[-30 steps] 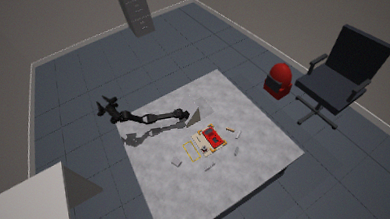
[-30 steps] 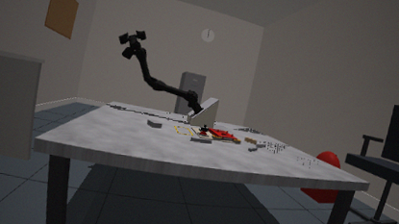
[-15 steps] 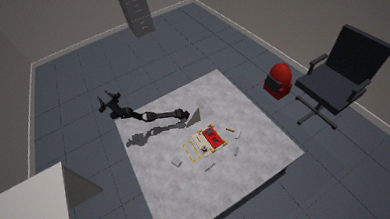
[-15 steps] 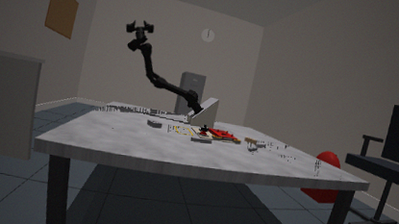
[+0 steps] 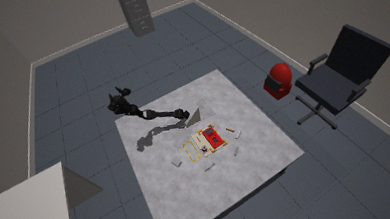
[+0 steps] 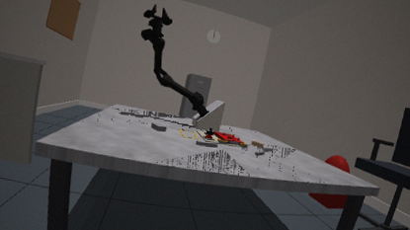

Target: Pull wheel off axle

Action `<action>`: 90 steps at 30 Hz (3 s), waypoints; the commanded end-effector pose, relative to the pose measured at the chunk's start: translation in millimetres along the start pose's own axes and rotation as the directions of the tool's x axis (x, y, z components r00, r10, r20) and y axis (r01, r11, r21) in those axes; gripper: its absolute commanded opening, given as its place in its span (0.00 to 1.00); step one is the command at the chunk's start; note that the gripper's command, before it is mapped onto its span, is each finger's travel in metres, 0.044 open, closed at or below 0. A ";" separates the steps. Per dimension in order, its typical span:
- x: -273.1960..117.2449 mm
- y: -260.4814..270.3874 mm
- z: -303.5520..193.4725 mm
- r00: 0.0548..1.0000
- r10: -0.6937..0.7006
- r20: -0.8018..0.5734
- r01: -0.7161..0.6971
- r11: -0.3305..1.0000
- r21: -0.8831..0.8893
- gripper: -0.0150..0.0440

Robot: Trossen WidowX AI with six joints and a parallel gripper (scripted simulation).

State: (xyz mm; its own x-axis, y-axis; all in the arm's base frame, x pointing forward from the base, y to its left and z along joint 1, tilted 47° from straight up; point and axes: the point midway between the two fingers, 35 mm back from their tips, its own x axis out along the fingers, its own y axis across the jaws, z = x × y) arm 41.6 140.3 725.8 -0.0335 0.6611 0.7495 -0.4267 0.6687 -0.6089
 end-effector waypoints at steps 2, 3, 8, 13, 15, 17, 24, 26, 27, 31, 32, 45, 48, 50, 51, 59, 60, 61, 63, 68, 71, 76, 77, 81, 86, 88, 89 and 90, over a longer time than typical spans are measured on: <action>3.0 5.0 -60.4 0.986 -0.019 -0.165 0.047 0.985 0.169 0.76; 2.7 6.1 -73.3 0.980 -0.022 -0.200 0.063 0.977 0.202 0.76; -4.2 11.0 -135.2 0.929 -0.036 -0.369 0.167 0.929 0.331 0.76; -19.4 15.4 -193.5 0.850 -0.048 -0.525 0.301 0.862 0.409 0.76; -27.6 17.3 -216.1 0.811 -0.051 -0.583 0.359 0.830 0.426 0.76; -37.3 19.1 -238.3 0.766 -0.054 -0.640 0.420 0.796 0.436 0.76; -80.3 26.0 -310.7 0.580 -0.060 -0.813 0.635 0.658 0.405 0.76; -95.7 28.0 -329.6 0.520 -0.060 -0.852 0.690 0.618 0.377 0.76; -103.9 28.9 -338.3 0.490 -0.059 -0.870 0.714 0.599 0.362 0.76; -133.5 31.8 -366.5 0.383 -0.057 -0.922 0.792 0.533 0.297 0.76; -137.7 32.2 -370.1 0.369 -0.057 -0.928 0.802 0.524 0.287 0.76; -243.5 53.7 -446.3 -0.043 -0.013 -0.999 0.973 0.228 -0.045 0.76; -277.8 61.2 -461.5 -0.169 0.003 -0.986 0.976 0.139 -0.167 0.76; -301.0 66.3 -469.6 -0.253 0.014 -0.967 0.965 0.082 -0.251 0.76; -312.7 68.8 -473.0 -0.294 0.020 -0.956 0.955 0.054 -0.292 0.76; -408.7 89.8 -486.1 -0.607 0.061 -0.792 0.778 -0.154 -0.609 0.76; -420.8 92.4 -485.8 -0.643 0.065 -0.763 0.745 -0.178 -0.643 0.76; -432.7 95.0 -485.2 -0.678 0.069 -0.732 0.710 -0.201 -0.675 0.76; -456.0 100.1 -482.6 -0.742 0.075 -0.667 0.635 -0.244 -0.733 0.76; -513.0 112.2 -469.1 -0.879 0.082 -0.470 0.418 -0.344 -0.841 0.76; -544.9 118.6 -456.5 -0.939 0.078 -0.336 0.280 -0.398 -0.874 0.76; -591.4 127.1 -430.1 -0.993 0.054 -0.103 0.065 -0.475 -0.878 0.76; -600.8 128.6 -423.3 -0.998 0.045 -0.049 0.021 -0.490 -0.871 0.76; -631.5 132.4 -397.5 -0.990 0.001 0.141 -0.119 -0.543 -0.831 0.76; -635.8 132.8 -393.3 -0.985 -0.008 0.170 -0.138 -0.551 -0.823 0.76; -635.8 134.2 -393.1 -0.985 -0.008 0.170 -0.138 -0.551 -0.823 0.76; -635.8 137.2 -392.9 -0.985 -0.008 0.170 -0.138 -0.551 -0.823 0.76; -635.7 140.2 -392.5 -0.985 -0.008 0.170 -0.138 -0.551 -0.823 0.76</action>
State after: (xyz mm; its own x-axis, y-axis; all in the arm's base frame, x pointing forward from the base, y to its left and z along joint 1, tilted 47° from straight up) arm 362.4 -54.4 65.8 -0.1095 -0.7089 -0.6967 0.9843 -0.1748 0.0231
